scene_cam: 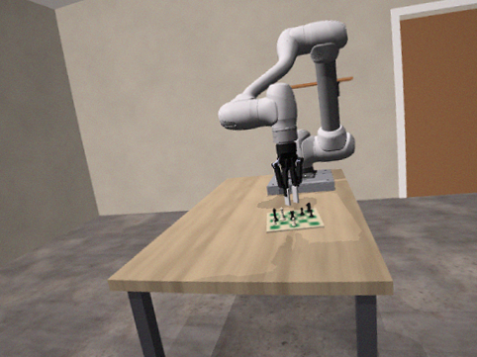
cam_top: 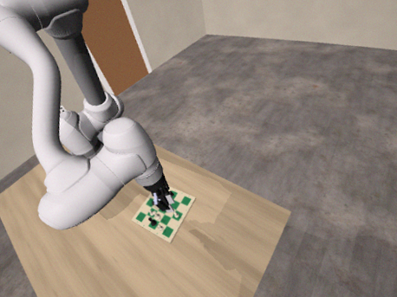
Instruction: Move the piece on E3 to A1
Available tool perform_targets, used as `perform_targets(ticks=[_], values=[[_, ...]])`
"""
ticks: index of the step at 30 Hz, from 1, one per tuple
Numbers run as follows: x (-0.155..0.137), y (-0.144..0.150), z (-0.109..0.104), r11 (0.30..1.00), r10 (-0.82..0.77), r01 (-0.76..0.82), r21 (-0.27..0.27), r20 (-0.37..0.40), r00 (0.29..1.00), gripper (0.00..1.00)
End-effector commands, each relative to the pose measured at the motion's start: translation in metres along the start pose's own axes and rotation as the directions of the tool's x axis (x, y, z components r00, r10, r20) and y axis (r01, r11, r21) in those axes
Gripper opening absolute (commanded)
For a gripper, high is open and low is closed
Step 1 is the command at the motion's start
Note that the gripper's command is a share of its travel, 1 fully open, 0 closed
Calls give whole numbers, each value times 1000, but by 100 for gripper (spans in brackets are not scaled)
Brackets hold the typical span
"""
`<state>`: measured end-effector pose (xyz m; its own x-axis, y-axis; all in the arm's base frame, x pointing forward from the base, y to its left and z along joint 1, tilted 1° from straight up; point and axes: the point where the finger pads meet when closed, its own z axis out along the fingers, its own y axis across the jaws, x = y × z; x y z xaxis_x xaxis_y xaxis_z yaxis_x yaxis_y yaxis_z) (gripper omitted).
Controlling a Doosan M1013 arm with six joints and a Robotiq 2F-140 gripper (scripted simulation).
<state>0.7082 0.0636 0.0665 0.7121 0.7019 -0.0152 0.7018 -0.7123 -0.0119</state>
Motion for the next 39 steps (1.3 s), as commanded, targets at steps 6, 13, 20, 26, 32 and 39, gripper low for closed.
perform_targets(ticks=[6, 13, 20, 26, 32, 39], values=[[0, 0, 7, 1000, 0, 0, 0, 0, 1000, 20], [0, 0, 17, 1000, 0, 0, 0, 0, 1000, 20], [0, 0, 25, 1000, 0, 0, 0, 0, 1000, 20], [0, 0, 34, 1000, 0, 0, 0, 0, 1000, 20], [0, 0, 42, 1000, 0, 0, 0, 0, 1000, 20], [0, 0, 46, 1000, 0, 0, 0, 0, 1000, 20]])
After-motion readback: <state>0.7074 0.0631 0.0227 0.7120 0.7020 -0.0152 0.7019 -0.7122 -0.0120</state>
